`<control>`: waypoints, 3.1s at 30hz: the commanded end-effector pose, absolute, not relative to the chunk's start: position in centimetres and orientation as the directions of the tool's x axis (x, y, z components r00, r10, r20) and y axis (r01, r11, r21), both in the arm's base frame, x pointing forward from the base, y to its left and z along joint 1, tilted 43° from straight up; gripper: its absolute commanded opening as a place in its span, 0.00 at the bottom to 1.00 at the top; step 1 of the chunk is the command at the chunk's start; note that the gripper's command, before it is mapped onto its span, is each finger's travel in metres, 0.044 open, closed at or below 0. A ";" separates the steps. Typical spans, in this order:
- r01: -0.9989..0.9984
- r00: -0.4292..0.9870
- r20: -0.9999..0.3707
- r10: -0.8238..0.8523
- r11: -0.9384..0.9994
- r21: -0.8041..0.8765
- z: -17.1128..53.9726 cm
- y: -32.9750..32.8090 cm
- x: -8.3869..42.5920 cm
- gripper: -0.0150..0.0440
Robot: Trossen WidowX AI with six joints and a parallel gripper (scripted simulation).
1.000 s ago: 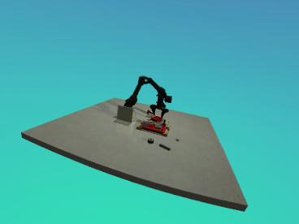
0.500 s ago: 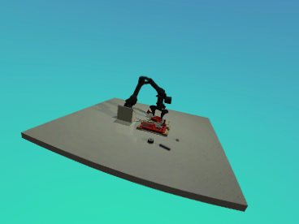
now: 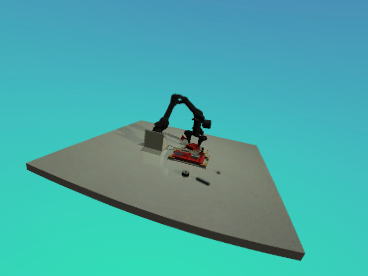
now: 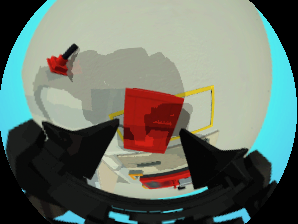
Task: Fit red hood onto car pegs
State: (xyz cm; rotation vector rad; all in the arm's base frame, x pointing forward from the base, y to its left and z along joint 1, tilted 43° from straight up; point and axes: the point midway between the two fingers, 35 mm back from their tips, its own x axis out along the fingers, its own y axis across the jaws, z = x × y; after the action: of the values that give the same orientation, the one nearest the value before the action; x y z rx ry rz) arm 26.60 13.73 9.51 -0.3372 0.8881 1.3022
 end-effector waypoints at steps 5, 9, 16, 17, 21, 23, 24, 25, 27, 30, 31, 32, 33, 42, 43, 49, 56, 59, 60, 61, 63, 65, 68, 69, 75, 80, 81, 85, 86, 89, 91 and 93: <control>-0.925 -0.003 -0.728 0.686 0.275 0.263 9.0 14.1 26.4 1.00; -0.925 -0.003 -0.728 0.686 0.275 0.263 8.9 14.2 26.4 1.00; -0.925 -0.003 -0.727 0.686 0.275 0.263 8.6 14.5 26.4 1.00; -0.925 -0.003 -0.727 0.686 0.275 0.263 8.6 14.5 26.4 1.00; -0.925 -0.003 -0.727 0.686 0.275 0.263 8.4 14.6 26.4 1.00; -0.925 -0.003 -0.727 0.686 0.275 0.263 8.4 14.7 26.4 1.00; -0.925 -0.003 -0.727 0.686 0.275 0.263 8.3 14.7 26.4 1.00; -0.925 -0.003 -0.727 0.686 0.275 0.263 8.3 14.7 26.4 1.00; -0.925 -0.003 -0.727 0.686 0.275 0.263 8.3 14.8 26.4 1.00; -0.927 0.003 -0.725 0.689 0.274 0.256 8.6 14.6 26.6 0.87; -0.927 0.003 -0.725 0.689 0.274 0.256 8.6 14.6 26.6 0.86; -0.927 0.003 -0.725 0.689 0.274 0.256 8.6 14.6 26.6 0.84; -0.927 0.003 -0.725 0.689 0.274 0.256 8.6 14.6 26.6 0.83; -0.927 0.003 -0.725 0.689 0.274 0.257 8.6 14.6 26.5 0.66; -0.927 0.003 -0.725 0.689 0.274 0.257 8.7 14.6 26.5 0.62; -0.927 0.003 -0.725 0.689 0.274 0.257 9.5 13.8 26.6 0.35; -0.927 0.003 -0.726 0.688 0.274 0.257 11.1 12.2 26.6 0.25; -0.927 0.002 -0.726 0.687 0.274 0.257 11.9 11.5 26.6 0.25; -0.927 0.002 -0.727 0.687 0.275 0.257 12.2 11.2 26.6 0.25; -0.927 0.002 -0.727 0.687 0.275 0.257 12.5 10.9 26.6 0.25; -0.927 0.002 -0.727 0.687 0.275 0.257 13.1 10.3 26.6 0.25; -0.927 0.002 -0.727 0.686 0.275 0.257 13.6 9.8 26.6 0.25; -0.927 0.002 -0.728 0.686 0.275 0.257 14.4 9.1 26.6 0.25; -0.927 0.002 -0.728 0.686 0.275 0.257 14.6 8.9 26.6 0.25; -0.926 0.002 -0.728 0.685 0.275 0.257 15.6 8.0 26.6 0.25; -0.918 0.002 -0.728 0.686 0.290 0.271 15.1 8.0 26.8 0.25; -0.911 0.002 -0.729 0.685 0.303 0.281 15.0 7.8 27.0 0.25; -0.870 0.005 -0.734 0.679 0.365 0.332 14.1 6.6 28.1 0.25; -0.858 0.005 -0.735 0.678 0.380 0.345 13.9 6.3 28.4 0.25; -0.822 0.007 -0.738 0.675 0.424 0.381 13.2 5.4 29.2 0.25; -0.795 0.007 -0.740 0.673 0.452 0.404 12.7 4.8 29.7 0.25; -0.767 0.008 -0.741 0.671 0.480 0.426 12.2 4.1 30.2 0.25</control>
State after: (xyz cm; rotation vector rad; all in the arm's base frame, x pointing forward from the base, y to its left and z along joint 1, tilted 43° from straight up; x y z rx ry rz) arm 29.21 5.29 13.02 -0.1653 1.0372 1.1771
